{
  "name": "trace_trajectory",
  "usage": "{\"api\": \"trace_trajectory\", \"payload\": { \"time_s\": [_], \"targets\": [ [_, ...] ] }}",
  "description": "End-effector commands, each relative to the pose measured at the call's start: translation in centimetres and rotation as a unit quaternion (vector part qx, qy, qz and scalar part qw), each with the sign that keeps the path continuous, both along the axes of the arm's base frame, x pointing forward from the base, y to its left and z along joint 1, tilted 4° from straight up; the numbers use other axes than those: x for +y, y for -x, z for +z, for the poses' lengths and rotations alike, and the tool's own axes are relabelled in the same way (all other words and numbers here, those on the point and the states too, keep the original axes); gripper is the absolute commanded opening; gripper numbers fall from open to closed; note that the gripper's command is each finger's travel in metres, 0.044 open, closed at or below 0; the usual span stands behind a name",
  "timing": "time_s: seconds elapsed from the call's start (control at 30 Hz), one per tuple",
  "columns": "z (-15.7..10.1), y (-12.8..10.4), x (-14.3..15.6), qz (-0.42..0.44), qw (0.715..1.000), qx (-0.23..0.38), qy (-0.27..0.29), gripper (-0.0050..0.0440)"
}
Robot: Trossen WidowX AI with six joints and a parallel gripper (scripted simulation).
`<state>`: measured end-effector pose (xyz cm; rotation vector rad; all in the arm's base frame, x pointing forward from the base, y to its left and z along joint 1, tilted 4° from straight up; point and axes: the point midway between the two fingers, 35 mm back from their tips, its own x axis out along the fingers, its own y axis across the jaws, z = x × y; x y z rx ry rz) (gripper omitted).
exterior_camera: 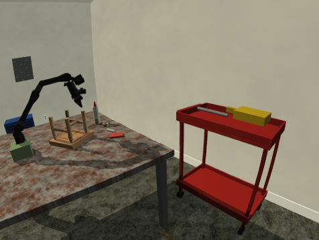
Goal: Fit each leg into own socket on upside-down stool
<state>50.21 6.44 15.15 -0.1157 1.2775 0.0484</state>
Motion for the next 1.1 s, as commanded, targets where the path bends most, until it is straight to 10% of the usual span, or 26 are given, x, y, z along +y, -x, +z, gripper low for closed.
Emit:
{"api": "trace_trajectory", "payload": {
  "time_s": [0.0, 0.3, 0.8, 1.07],
  "targets": [
    [0.1, 0.2, 0.0, 0.0, 1.0, 0.0, 0.0, 0.0],
    [3.0, 6.5, 1.1, 0.018, 1.0, 0.011, 0.001, 0.0],
    [2.9, 23.7, 0.6, 0.057, 0.998, 0.037, 0.006, 0.0],
    [2.6, 24.7, 0.5, 0.059, 0.998, 0.038, 0.006, 0.0]
  ]
}}
